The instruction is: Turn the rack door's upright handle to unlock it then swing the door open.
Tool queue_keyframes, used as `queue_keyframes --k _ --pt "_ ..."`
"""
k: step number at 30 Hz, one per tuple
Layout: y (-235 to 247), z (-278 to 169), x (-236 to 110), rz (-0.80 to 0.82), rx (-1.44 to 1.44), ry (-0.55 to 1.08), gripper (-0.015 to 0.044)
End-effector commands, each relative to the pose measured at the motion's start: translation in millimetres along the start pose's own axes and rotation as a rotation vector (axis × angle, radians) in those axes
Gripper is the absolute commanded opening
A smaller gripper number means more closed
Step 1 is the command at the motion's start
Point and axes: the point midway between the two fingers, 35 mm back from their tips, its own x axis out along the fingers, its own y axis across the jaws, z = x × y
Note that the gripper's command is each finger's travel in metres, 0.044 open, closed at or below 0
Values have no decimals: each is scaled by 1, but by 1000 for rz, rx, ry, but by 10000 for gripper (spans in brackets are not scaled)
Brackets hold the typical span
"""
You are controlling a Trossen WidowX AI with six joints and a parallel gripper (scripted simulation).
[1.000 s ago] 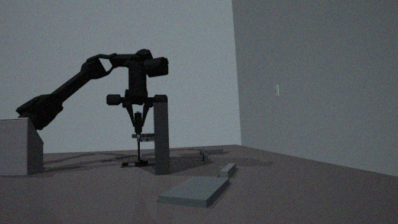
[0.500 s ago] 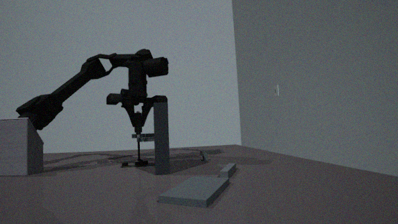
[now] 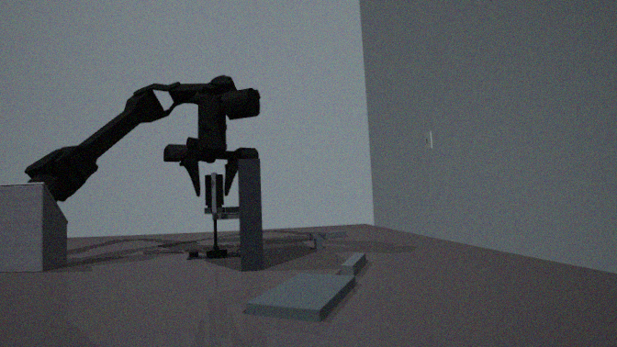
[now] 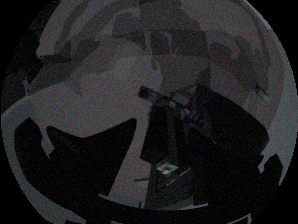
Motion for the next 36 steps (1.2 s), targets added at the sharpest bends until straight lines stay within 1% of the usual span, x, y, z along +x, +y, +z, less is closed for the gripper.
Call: queue_keyframes --k 1,36 --pt "-3 0 2 -8 120 2 280" --pt "-3 0 2 -8 1854 -5 280"
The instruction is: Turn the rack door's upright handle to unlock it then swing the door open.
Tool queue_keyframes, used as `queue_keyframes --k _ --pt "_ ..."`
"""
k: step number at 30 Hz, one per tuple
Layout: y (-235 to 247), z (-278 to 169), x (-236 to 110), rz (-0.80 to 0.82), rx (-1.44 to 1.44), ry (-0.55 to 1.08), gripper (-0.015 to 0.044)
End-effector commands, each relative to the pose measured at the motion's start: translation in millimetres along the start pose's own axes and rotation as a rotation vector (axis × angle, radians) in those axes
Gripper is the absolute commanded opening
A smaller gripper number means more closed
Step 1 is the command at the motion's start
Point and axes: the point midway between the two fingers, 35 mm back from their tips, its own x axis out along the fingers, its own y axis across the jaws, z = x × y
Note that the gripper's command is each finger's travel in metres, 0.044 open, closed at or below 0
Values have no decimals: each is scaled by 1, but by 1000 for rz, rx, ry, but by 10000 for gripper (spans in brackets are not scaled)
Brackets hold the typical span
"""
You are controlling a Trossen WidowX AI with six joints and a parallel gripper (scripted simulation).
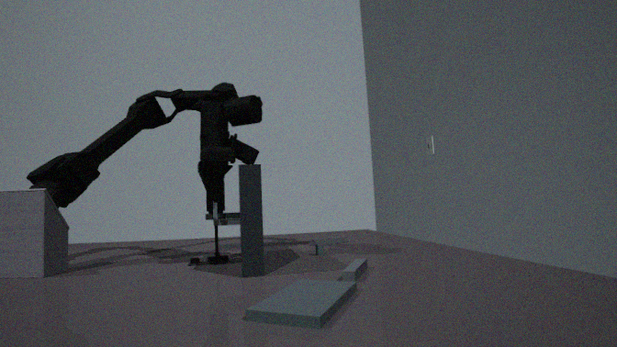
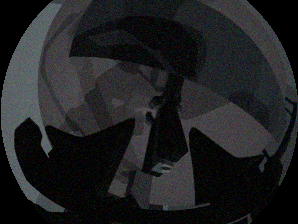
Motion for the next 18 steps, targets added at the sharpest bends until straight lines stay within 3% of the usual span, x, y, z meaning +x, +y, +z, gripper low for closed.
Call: queue_keyframes --k 1,18 --pt "0 1 0 3 199 -4 280" --pt "0 1 0 4 1041 -3 280"
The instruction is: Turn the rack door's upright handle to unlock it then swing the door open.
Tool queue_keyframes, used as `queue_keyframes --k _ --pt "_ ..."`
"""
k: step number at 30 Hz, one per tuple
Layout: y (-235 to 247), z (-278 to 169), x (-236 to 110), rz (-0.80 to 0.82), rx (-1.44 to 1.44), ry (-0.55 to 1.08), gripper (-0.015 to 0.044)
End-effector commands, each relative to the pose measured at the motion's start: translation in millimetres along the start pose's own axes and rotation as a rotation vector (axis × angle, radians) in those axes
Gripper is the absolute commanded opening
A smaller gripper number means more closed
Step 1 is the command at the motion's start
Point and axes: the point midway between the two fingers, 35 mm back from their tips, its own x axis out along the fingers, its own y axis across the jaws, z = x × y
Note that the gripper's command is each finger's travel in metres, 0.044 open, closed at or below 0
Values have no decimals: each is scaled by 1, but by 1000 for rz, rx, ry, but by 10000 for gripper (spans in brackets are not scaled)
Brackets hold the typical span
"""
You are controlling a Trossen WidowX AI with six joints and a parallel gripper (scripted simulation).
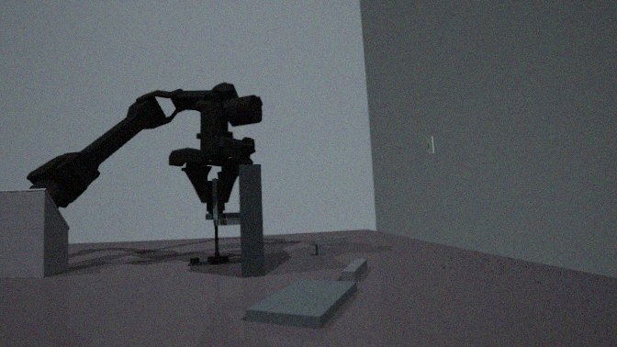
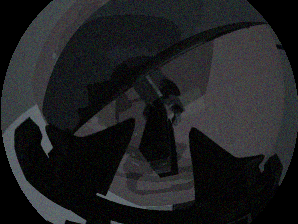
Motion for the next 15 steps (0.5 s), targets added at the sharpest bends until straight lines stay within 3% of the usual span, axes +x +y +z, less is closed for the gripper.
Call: queue_keyframes --k 1,15 --pt "1 0 0 5 199 0 280" --pt "1 0 0 5 893 1 280"
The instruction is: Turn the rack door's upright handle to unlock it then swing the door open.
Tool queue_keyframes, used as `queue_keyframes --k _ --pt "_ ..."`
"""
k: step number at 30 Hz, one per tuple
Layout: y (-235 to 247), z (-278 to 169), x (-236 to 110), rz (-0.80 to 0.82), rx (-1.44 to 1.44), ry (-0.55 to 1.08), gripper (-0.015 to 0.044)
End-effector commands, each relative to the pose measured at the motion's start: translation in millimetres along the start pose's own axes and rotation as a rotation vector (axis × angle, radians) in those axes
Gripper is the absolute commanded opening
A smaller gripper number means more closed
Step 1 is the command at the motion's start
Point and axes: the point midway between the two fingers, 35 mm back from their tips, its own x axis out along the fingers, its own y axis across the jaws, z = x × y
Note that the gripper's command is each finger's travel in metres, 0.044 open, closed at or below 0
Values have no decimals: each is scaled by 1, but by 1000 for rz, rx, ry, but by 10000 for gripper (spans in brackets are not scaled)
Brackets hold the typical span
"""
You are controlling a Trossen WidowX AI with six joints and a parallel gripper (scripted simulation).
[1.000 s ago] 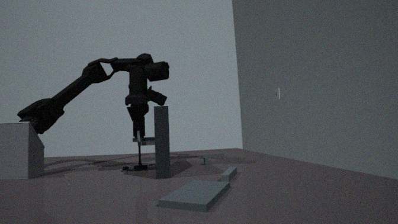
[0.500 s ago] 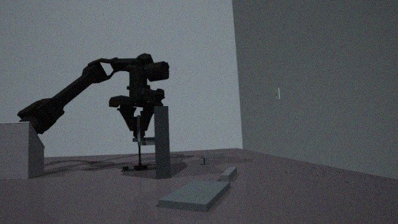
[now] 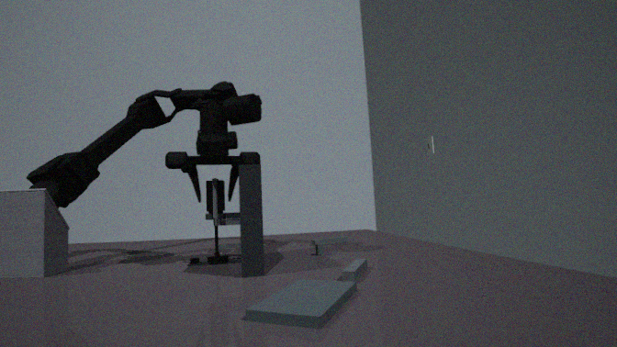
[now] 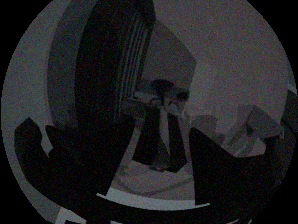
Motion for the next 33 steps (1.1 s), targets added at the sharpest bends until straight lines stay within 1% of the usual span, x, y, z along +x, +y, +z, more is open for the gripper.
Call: queue_keyframes --k 1,3,9,33 --pt "2 -1 2 1 192 3 280" --pt "2 -1 2 1 258 3 280" --pt "2 -1 2 1 266 3 280" --pt "2 -1 2 1 266 3 120"
